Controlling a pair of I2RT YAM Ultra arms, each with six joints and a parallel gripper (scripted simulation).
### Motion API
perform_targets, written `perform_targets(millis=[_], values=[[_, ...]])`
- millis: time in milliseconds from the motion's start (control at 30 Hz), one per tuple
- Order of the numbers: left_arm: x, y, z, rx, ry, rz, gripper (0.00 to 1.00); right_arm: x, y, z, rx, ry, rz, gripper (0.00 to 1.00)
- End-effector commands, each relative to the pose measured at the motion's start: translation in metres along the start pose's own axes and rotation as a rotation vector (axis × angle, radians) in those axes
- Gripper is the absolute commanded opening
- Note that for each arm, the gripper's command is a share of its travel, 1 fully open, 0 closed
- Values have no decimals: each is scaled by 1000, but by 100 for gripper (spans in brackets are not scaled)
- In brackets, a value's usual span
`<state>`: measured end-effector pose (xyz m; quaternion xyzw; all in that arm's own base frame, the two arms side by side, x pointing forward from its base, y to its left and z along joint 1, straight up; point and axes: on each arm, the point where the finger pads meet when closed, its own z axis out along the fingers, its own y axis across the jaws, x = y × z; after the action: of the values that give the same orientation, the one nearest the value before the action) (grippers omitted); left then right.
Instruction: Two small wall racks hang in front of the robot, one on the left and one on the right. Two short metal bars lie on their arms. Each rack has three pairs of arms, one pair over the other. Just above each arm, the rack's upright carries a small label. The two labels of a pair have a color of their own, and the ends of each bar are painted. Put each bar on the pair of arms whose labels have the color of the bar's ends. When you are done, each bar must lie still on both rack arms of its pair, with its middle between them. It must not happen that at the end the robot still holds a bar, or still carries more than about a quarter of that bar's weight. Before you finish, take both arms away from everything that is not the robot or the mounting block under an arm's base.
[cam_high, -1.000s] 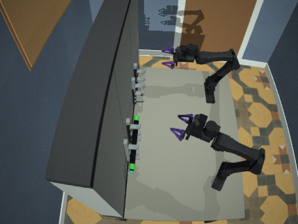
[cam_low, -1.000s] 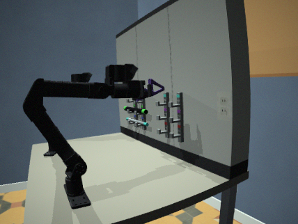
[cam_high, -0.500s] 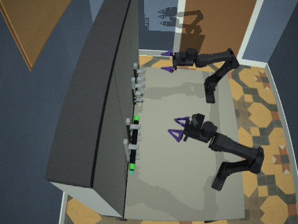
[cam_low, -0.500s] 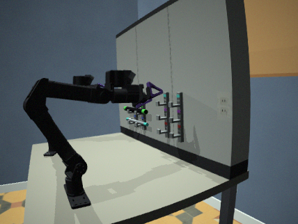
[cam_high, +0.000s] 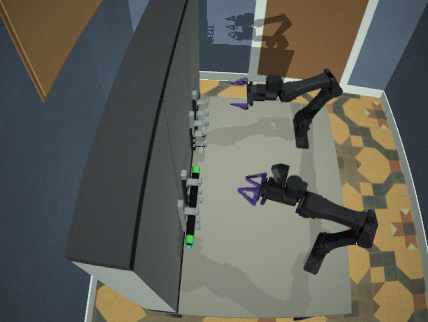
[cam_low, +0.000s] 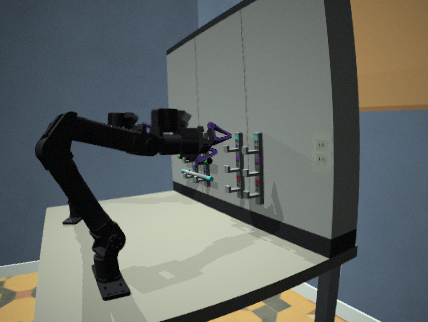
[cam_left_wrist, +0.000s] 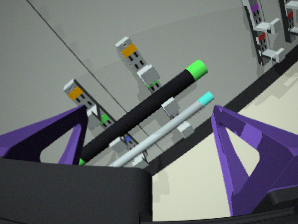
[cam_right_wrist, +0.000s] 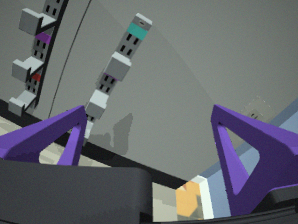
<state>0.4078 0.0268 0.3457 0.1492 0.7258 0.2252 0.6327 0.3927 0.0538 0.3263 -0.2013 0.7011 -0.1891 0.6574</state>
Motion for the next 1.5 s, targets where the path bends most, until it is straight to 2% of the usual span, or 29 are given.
perform_targets(millis=[0, 1467], values=[[10, 2, 5, -28, 16, 57, 100, -12, -3, 0, 35, -41, -47, 100], [67, -4, 38, -154, 141, 594, 100, 9, 66, 12, 53, -30, -594, 100]])
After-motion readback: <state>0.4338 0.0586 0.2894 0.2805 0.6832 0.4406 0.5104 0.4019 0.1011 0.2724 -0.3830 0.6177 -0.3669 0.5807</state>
